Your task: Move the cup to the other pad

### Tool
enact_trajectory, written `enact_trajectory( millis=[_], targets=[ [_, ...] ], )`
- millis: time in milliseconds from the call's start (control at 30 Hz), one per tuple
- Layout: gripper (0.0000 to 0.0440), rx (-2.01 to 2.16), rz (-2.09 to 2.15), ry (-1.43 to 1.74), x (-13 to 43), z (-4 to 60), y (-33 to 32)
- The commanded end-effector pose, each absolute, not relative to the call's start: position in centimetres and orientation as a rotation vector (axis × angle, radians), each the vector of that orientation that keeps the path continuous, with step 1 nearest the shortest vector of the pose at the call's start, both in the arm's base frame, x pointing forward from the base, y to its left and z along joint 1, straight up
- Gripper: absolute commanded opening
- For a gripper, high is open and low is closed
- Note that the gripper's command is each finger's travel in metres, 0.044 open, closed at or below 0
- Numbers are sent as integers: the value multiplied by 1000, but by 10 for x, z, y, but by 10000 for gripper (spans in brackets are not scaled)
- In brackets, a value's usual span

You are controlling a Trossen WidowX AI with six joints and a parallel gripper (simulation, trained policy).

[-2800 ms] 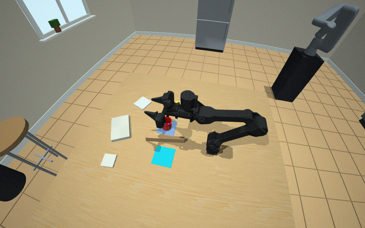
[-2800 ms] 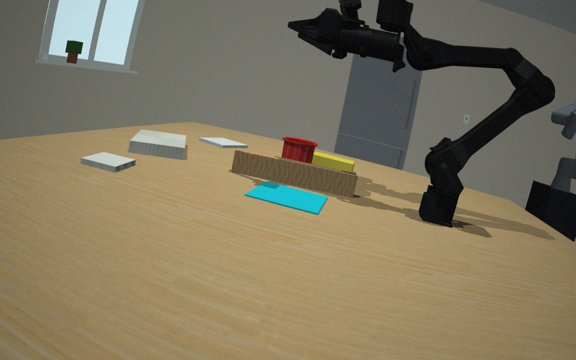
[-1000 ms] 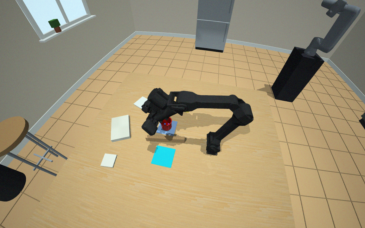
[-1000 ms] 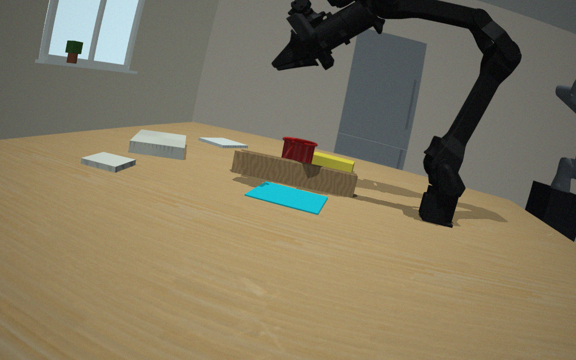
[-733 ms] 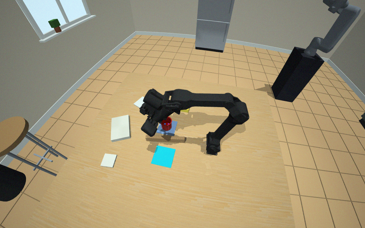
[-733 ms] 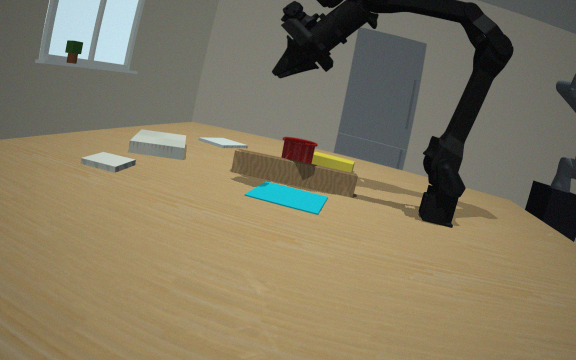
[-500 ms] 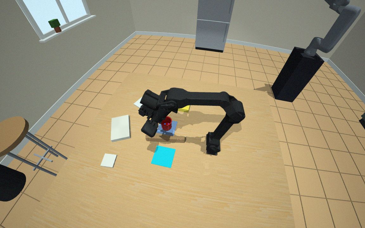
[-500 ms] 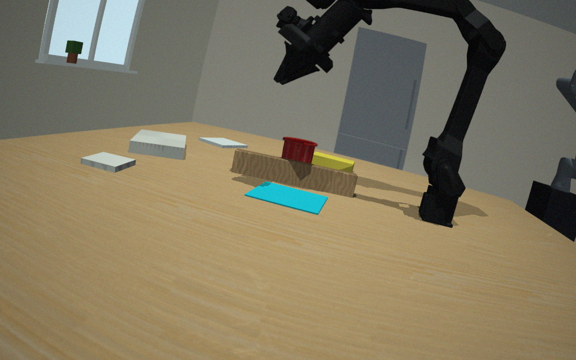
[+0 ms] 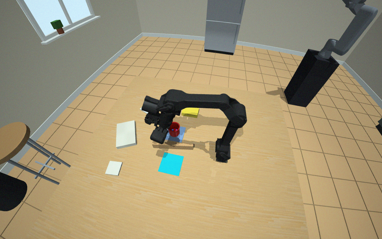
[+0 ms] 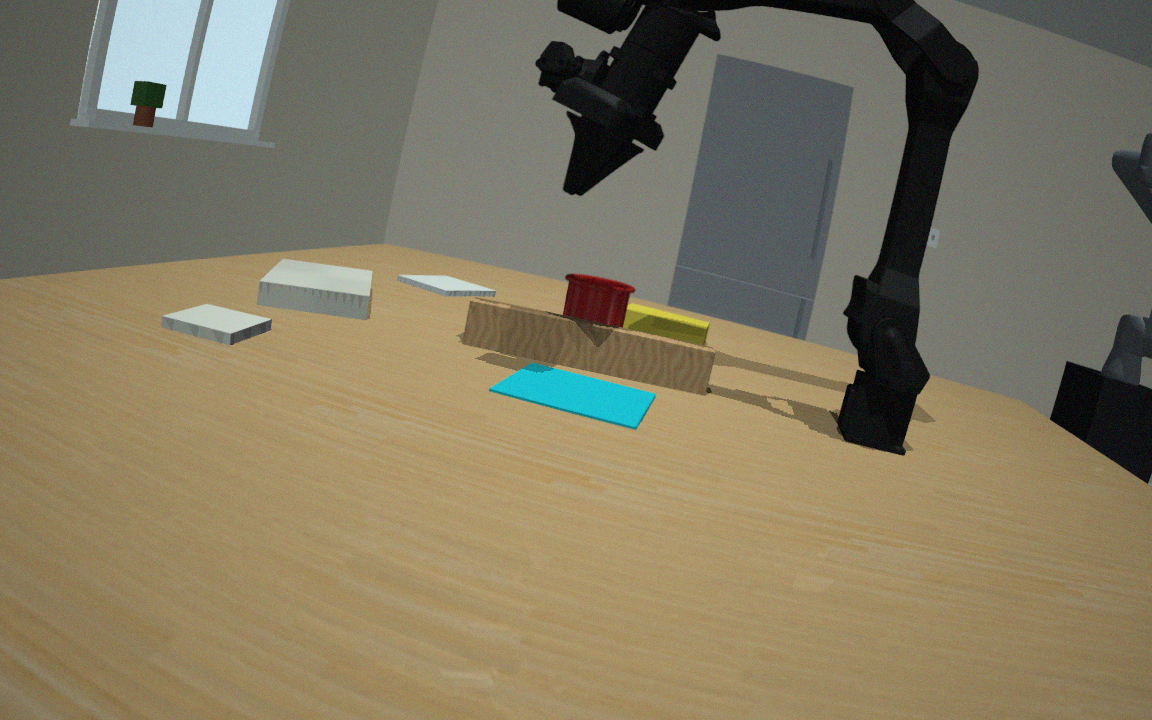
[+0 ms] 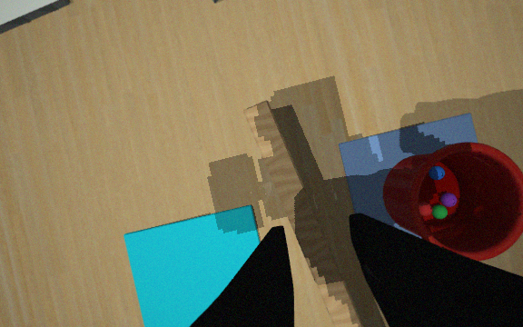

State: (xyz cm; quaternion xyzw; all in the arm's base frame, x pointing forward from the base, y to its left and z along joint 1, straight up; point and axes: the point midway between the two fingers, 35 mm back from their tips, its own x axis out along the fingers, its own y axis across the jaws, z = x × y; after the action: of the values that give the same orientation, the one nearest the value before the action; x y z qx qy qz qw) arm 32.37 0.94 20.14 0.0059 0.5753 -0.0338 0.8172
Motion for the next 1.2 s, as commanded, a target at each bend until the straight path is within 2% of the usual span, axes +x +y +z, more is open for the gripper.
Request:
enact_trajectory(
  millis=[0,500,1167],
  targets=[
    [108,-10,-76,1269,324,197,4],
    [115,-103,-51,1475,314,168,-25],
    [151,-193,26,1607,307,110,-61]
  ],
)
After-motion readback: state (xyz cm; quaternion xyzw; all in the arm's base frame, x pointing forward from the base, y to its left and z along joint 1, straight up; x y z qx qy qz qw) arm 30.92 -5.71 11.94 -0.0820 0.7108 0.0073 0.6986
